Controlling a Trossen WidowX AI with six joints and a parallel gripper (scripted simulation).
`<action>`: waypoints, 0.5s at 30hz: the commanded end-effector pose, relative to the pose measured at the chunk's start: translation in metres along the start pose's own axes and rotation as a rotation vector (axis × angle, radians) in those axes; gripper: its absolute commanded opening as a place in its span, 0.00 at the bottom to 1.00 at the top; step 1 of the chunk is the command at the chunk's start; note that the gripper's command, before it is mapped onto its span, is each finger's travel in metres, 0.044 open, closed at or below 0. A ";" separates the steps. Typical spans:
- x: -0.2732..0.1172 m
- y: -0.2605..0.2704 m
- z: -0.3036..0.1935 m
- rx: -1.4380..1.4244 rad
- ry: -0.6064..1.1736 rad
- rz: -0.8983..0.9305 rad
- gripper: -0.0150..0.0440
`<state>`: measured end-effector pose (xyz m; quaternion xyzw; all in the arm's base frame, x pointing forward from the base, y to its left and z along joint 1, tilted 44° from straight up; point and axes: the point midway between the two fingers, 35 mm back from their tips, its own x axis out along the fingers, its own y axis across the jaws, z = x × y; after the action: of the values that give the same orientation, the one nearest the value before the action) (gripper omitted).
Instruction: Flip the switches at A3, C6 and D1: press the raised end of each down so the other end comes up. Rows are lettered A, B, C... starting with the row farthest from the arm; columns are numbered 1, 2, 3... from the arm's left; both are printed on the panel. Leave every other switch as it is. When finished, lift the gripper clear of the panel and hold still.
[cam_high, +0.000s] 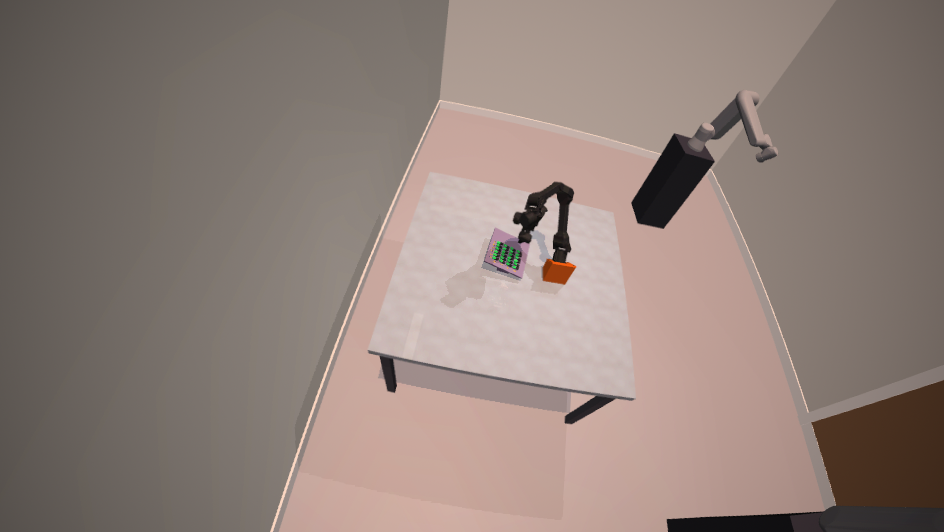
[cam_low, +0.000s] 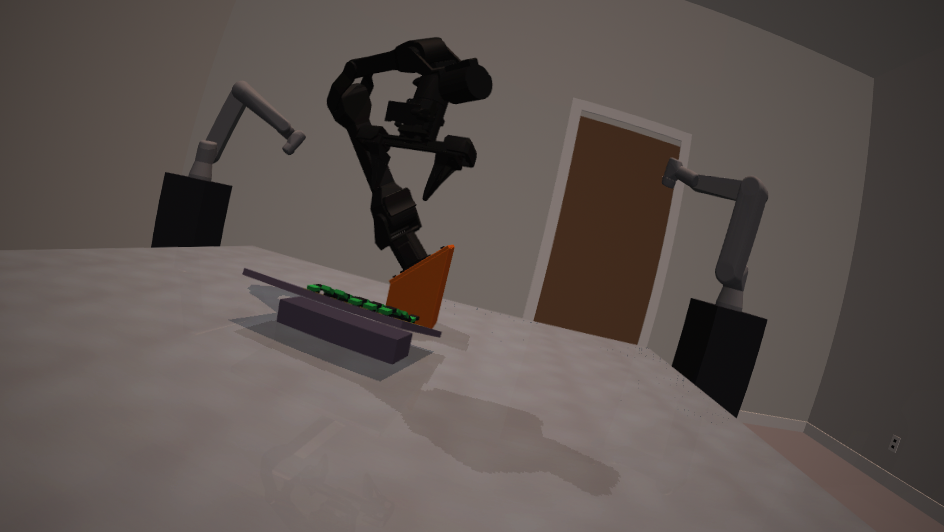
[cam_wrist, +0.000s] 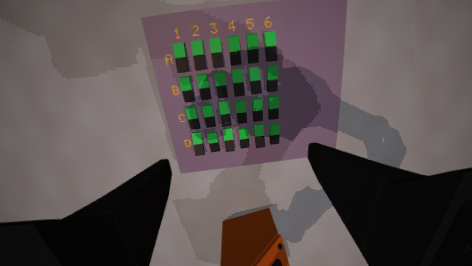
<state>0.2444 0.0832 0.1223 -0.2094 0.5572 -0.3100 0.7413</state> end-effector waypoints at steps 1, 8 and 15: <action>0.003 0.001 0.001 -0.001 0.000 0.001 0.89; 0.097 0.009 0.045 -0.025 -0.008 -0.017 0.58; 0.108 0.009 0.046 -0.026 -0.014 -0.018 0.26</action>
<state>0.3071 0.0190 0.0592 -0.2217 0.5578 -0.3111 0.7369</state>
